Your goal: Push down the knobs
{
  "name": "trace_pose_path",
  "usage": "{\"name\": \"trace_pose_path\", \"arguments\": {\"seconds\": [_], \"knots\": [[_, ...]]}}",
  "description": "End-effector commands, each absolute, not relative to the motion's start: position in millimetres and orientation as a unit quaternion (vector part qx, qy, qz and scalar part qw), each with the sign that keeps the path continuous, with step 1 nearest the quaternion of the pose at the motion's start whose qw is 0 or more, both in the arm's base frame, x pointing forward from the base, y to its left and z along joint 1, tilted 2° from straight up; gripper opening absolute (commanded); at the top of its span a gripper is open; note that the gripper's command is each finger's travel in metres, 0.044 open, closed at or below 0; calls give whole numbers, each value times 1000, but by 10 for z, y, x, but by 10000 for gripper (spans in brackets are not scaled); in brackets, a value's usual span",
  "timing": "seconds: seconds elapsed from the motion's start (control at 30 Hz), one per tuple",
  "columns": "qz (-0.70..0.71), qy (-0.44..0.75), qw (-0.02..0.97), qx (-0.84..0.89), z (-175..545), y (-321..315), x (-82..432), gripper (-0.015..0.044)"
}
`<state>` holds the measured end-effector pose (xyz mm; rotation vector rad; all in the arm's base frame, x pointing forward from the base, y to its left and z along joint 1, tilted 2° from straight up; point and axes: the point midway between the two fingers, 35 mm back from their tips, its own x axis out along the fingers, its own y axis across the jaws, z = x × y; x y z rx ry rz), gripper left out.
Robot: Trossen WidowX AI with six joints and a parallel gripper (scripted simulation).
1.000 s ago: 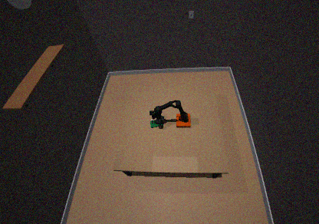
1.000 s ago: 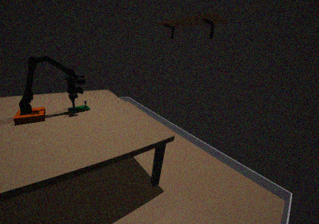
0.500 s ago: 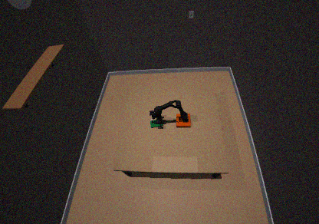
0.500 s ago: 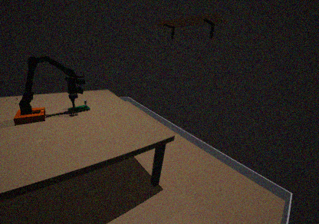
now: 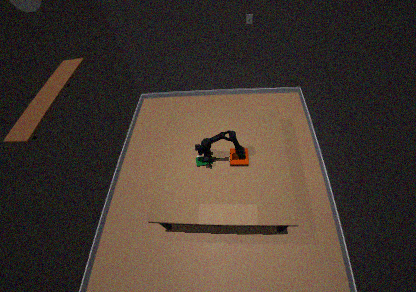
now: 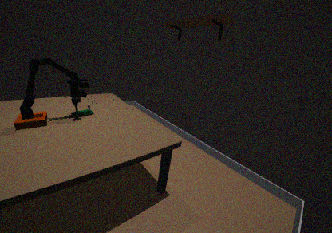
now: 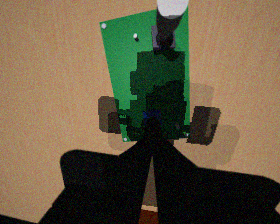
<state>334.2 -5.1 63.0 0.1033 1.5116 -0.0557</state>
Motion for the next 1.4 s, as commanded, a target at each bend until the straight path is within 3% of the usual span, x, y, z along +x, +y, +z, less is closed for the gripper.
{"name": "trace_pose_path", "arguments": {"seconds": [0.0,1.2,1.37], "knots": [[-25,689,722,49,503,-38,3377,0],[-25,689,723,49,870,-50,3361,0],[-26,692,720,47,811,-55,3353,131]]}}
